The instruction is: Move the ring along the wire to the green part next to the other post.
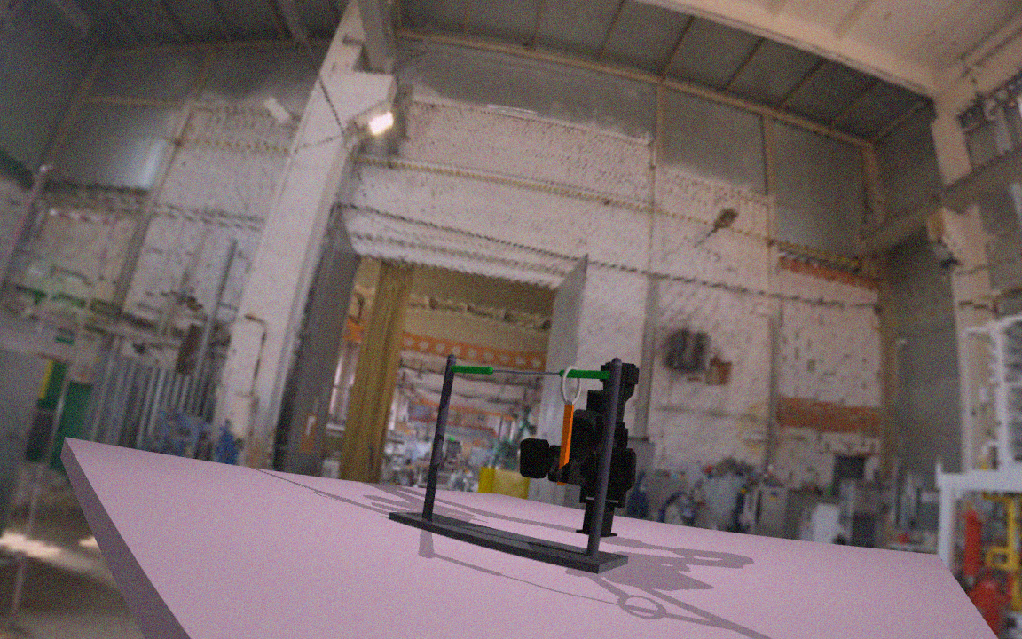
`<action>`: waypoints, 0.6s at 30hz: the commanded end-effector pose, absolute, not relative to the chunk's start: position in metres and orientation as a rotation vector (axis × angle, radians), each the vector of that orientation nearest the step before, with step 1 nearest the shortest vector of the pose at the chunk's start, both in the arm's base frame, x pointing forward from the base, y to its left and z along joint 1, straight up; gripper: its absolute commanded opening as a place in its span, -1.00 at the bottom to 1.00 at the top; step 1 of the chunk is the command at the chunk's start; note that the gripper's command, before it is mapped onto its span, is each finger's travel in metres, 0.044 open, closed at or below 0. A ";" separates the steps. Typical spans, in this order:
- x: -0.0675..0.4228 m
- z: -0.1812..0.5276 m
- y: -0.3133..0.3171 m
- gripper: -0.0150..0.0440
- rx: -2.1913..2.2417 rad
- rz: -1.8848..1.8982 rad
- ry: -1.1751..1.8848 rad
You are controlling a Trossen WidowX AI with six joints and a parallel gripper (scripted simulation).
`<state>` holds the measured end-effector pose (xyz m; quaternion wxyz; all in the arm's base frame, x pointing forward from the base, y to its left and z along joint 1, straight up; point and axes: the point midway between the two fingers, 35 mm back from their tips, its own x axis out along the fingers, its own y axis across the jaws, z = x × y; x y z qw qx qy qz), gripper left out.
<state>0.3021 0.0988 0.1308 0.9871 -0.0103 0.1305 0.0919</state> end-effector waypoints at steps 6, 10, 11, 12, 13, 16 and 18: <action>0.302 0.131 0.099 -0.91 -0.020 0.184 0.262; 0.302 0.131 0.099 -0.56 -0.020 0.184 0.262; 0.302 0.131 0.099 -0.47 -0.020 0.184 0.262; 0.302 0.131 0.099 -0.38 -0.020 0.184 0.262; 0.302 0.131 0.099 -0.29 -0.020 0.184 0.262; 0.302 0.131 0.099 -0.02 -0.020 0.184 0.262; 0.301 0.132 0.099 0.05 -0.020 0.184 0.262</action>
